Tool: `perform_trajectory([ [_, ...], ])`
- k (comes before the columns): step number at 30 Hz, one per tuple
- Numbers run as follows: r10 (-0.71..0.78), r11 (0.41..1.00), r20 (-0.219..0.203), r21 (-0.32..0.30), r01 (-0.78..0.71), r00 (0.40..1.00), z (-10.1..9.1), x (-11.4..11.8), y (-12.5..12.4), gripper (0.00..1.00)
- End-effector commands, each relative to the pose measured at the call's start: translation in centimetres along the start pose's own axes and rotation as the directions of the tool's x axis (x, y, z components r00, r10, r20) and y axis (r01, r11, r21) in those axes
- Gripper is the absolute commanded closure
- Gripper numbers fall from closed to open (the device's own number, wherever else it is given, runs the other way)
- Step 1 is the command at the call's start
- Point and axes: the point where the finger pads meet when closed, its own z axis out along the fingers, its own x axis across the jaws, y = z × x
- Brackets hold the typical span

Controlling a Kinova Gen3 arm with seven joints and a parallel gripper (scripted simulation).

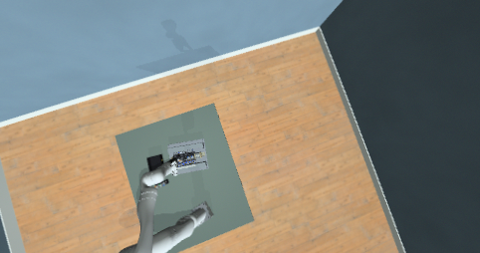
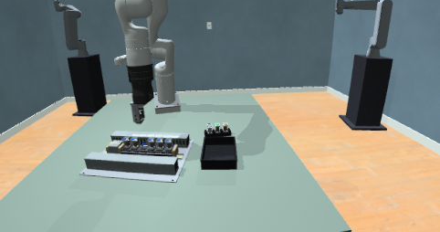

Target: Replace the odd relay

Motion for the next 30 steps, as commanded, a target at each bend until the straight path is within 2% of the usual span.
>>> perform_trajectory([
  [1,0.0,1.0,0.0,0.0,0.0,1.0,0.12,0.0,0.01,1.0],
  [30,0.0,1.0,0.004,0.0,0.0,1.0,1.0,0.04,0.01,1.0],
])
